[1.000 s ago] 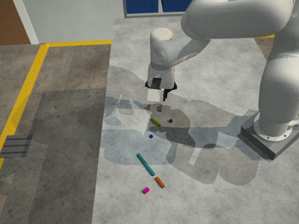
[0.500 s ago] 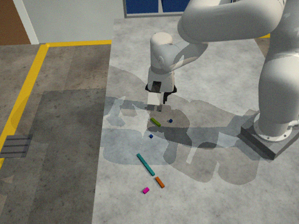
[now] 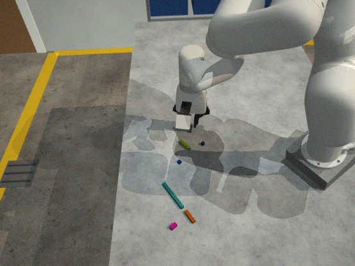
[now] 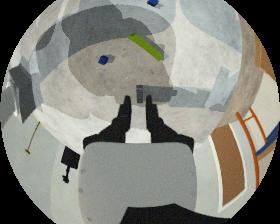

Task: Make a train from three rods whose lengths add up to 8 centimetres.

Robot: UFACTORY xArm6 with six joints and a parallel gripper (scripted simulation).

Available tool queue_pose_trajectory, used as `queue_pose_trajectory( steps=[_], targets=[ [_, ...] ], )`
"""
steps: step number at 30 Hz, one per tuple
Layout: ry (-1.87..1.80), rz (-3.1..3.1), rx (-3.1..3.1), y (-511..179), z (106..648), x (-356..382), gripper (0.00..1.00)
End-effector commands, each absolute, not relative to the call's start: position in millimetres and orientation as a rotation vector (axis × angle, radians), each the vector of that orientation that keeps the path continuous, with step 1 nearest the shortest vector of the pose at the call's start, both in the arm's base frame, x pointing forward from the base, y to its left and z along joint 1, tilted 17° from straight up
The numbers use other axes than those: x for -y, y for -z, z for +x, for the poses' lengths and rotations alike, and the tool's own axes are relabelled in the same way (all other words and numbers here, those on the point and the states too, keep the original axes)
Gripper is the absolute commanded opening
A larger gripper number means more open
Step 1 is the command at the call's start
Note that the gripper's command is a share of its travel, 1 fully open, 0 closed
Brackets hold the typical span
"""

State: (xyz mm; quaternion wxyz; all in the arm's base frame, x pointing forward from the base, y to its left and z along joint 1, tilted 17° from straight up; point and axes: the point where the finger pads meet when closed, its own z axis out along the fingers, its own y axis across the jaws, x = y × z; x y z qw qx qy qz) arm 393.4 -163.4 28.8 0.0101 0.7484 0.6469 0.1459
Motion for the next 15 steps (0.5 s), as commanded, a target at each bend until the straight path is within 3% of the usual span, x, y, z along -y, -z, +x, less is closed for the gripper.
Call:
queue_pose_trajectory(
  steps=[1, 15],
  targets=[
    [-0.458, 2.333, -2.017, -27.8, 395.4, 163.9, 0.24],
    [-0.458, 2.333, -2.017, -21.3, 396.9, 162.9, 0.24]
  ],
)
